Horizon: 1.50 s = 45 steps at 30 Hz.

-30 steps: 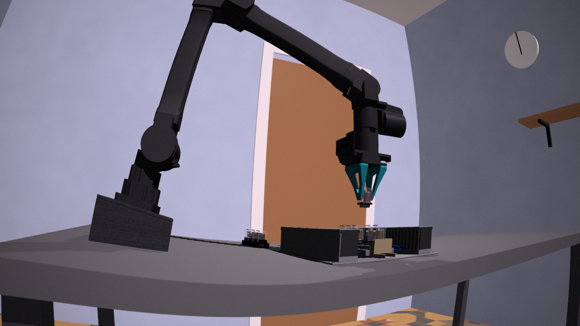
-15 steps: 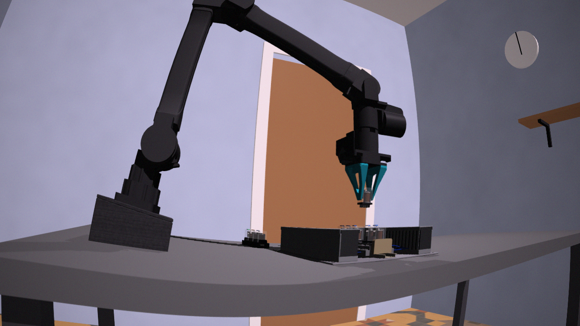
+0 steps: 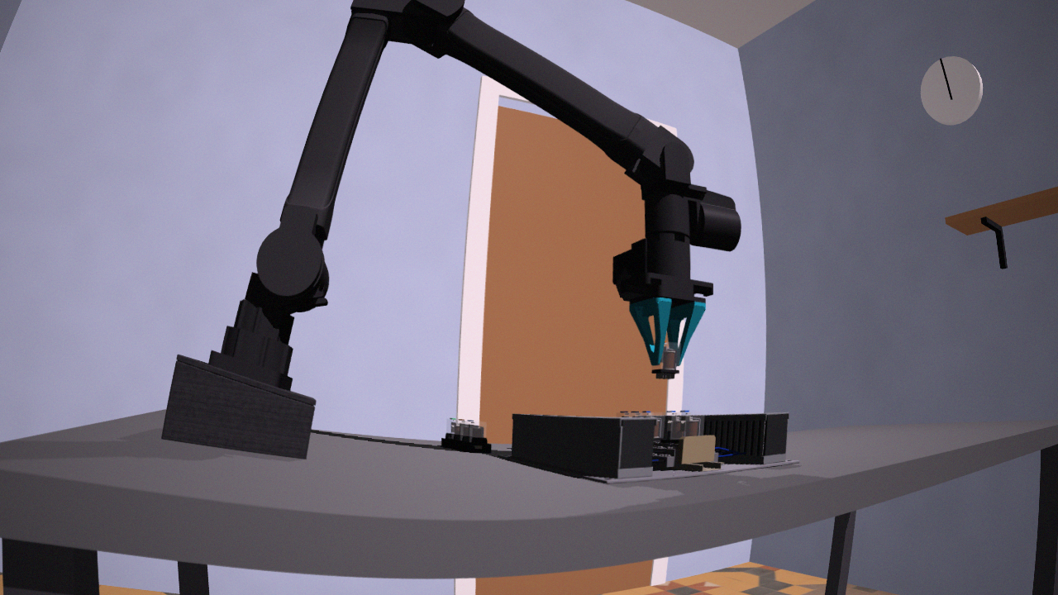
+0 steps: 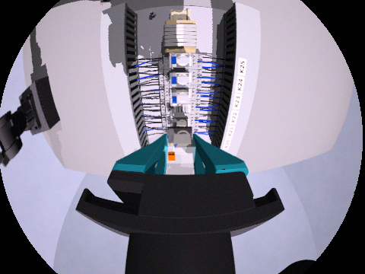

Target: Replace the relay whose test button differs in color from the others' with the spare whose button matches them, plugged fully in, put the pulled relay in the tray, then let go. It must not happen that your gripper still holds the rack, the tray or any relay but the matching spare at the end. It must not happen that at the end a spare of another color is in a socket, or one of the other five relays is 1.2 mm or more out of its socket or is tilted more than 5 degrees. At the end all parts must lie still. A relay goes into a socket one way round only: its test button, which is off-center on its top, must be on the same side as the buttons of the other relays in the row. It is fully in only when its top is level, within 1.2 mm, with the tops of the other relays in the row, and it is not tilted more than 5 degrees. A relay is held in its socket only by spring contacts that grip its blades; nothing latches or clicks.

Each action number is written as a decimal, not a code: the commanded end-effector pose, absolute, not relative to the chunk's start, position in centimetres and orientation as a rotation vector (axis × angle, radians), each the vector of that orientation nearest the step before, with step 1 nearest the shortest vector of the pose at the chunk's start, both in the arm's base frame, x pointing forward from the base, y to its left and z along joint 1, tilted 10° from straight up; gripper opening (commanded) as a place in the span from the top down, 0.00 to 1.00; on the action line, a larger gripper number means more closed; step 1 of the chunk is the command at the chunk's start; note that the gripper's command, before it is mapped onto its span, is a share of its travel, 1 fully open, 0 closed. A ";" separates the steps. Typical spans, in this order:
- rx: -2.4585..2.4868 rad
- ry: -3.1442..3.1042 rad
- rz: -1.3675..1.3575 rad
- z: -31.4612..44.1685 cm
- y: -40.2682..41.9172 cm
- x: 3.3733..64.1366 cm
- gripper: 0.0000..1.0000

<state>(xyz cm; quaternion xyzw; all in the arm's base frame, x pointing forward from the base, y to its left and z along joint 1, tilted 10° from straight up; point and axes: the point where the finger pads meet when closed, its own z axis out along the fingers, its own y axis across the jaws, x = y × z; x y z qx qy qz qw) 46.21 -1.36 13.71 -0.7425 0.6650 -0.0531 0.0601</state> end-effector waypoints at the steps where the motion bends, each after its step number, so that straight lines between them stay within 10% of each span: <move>1: -2.216 1.980 -0.222 16.9 -1.5 47.1 1.00; 45: -2.219 1.986 -0.196 16.5 13.0 47.8 1.00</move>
